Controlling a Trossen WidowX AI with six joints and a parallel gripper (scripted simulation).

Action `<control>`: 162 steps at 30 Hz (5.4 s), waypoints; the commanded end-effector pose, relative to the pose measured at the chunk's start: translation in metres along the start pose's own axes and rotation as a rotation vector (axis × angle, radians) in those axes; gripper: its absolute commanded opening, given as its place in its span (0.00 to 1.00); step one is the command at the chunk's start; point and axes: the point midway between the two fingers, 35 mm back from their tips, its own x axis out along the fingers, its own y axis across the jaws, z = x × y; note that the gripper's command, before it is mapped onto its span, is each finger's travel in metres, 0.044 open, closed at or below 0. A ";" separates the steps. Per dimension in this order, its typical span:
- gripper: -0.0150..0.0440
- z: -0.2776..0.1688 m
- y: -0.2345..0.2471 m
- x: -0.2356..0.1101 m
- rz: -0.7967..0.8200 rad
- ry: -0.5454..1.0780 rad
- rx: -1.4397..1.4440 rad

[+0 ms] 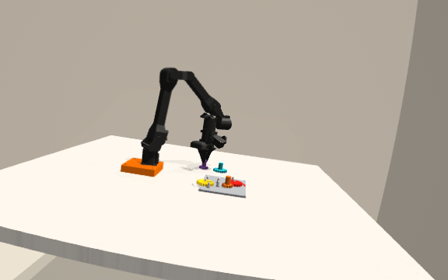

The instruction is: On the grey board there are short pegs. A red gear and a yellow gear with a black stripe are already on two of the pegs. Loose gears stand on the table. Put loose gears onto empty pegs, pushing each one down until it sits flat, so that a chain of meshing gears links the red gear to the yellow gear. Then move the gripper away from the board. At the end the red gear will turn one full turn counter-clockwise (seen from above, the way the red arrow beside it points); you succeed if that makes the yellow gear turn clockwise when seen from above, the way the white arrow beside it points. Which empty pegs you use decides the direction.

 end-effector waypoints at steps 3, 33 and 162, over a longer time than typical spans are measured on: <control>0.25 0.002 0.005 -0.013 0.010 -0.002 0.003; 0.25 0.008 0.006 -0.080 0.012 -0.007 -0.008; 0.25 0.168 -0.141 -0.077 0.000 -0.020 0.005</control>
